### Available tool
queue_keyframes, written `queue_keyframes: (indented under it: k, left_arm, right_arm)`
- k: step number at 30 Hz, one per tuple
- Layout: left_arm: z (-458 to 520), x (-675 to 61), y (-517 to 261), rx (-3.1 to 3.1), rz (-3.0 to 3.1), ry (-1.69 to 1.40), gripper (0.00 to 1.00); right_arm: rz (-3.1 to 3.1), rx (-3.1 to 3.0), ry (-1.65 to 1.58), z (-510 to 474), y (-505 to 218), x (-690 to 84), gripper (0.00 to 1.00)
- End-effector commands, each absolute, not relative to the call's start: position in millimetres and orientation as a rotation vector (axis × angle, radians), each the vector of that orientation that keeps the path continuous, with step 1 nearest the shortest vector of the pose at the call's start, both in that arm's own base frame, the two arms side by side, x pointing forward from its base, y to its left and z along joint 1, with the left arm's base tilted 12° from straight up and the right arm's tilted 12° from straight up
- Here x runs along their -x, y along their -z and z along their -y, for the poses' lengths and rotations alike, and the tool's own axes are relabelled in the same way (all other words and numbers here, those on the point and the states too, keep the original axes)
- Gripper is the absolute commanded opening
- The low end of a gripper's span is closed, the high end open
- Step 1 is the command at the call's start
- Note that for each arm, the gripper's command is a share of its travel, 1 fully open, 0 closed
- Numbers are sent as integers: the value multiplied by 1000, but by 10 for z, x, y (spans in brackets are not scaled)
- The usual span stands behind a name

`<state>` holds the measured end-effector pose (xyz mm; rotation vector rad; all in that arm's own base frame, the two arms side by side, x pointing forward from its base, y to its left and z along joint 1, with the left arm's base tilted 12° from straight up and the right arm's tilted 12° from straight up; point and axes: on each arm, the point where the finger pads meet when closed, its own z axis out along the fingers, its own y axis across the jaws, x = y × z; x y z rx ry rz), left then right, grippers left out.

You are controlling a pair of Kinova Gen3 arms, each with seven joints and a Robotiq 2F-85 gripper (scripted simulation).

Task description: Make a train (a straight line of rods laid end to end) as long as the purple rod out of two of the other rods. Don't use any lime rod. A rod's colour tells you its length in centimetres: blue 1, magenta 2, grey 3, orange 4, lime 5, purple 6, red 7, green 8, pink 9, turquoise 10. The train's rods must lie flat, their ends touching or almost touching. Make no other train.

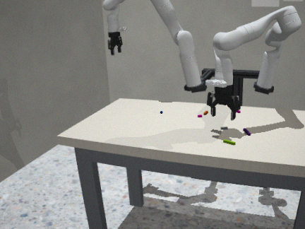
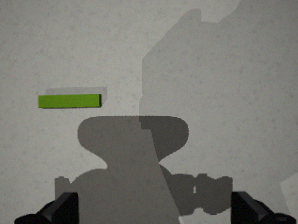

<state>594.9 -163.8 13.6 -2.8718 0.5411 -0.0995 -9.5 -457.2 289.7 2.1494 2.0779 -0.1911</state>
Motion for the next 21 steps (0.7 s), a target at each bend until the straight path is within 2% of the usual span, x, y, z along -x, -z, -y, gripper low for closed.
queue_keyframes:
  k: [1, 21]
  left_arm:
    - [1727, -5914, -154, 2843, -673, 110, 1000]
    - [1954, -5424, -52, 2442, -1557, 32, 1000]
  right_arm:
    - [-2081, -2145, 203, 4577, -2908, 134, 1000]
    - [-2081, -2145, 203, 4577, -2908, 134, 1000]
